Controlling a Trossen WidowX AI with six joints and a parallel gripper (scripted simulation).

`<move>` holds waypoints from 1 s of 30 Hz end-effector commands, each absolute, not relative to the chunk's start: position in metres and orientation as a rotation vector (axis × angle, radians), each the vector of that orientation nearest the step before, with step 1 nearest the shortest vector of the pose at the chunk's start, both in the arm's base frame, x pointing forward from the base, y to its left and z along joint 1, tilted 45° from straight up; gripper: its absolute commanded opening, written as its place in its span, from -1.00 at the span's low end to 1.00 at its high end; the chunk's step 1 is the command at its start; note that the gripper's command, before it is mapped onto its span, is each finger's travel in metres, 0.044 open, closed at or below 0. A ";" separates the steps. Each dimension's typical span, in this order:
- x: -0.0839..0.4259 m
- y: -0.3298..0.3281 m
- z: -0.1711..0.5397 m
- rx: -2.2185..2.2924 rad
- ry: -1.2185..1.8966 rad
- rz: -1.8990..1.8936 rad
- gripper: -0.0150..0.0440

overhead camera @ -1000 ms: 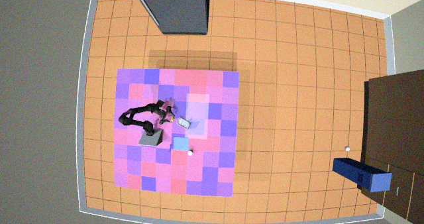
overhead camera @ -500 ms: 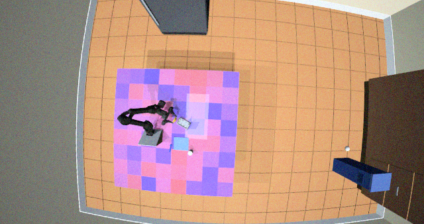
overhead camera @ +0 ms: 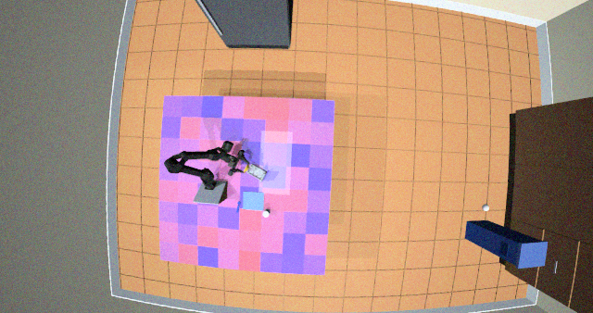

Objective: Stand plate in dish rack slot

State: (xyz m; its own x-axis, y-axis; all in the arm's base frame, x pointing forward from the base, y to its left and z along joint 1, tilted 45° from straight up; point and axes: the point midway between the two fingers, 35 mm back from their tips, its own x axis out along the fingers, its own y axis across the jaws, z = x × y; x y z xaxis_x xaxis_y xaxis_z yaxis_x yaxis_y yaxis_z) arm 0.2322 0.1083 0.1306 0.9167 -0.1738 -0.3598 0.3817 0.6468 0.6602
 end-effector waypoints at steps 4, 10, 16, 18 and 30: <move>0.243 0.104 0.125 0.807 0.274 -0.324 -0.49; 0.248 0.103 0.124 0.810 0.274 -0.323 -0.49; 0.254 0.101 0.122 0.813 0.271 -0.321 -0.49; 0.254 0.101 0.121 0.814 0.271 -0.321 -0.49; 0.264 0.104 0.109 0.823 0.268 -0.317 -0.49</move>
